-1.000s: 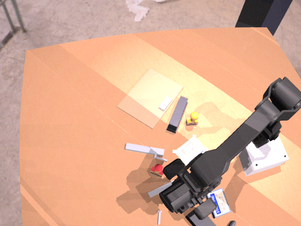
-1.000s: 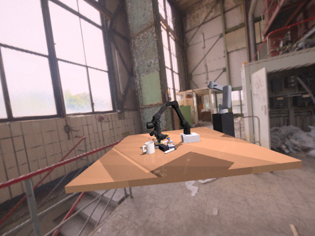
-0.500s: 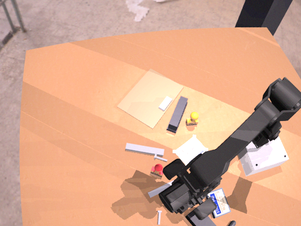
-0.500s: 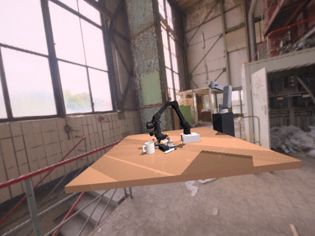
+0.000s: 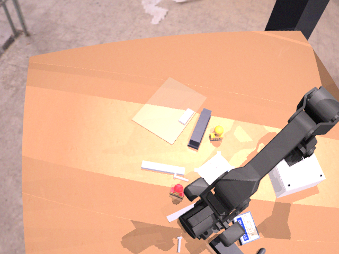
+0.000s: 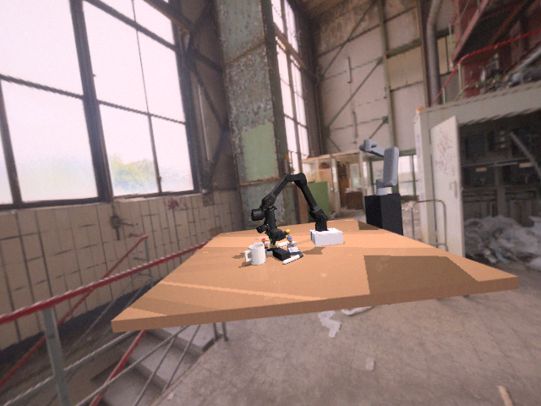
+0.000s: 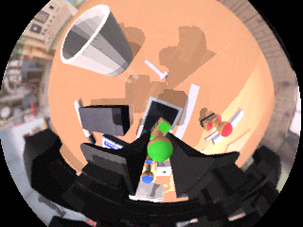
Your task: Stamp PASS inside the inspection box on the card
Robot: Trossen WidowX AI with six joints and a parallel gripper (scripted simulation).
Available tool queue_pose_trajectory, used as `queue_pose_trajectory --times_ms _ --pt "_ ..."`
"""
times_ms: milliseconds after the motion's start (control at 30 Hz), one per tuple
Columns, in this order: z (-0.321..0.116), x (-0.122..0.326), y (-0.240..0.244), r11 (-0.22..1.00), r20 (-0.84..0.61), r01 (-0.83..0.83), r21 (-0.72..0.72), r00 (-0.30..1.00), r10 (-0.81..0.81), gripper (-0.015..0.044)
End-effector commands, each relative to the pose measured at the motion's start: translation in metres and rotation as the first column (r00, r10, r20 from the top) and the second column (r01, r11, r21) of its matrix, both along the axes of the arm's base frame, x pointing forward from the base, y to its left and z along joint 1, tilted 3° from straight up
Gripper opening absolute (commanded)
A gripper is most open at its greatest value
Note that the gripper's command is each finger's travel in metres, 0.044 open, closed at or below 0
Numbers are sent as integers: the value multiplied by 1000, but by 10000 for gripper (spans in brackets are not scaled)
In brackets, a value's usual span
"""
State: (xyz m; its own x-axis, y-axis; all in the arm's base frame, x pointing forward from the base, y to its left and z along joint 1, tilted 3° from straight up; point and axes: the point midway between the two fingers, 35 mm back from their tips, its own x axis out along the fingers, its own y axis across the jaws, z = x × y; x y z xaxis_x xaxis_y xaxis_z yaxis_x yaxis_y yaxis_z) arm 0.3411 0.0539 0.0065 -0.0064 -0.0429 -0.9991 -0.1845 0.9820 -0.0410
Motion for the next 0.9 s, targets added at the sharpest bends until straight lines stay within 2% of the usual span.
queue_pose_trajectory --times_ms 0,867 --pt "3 0 0 1000 2 -1 0 1000 1 0" --pt "45 1 2 1000 2 -1 0 1000 1 0"
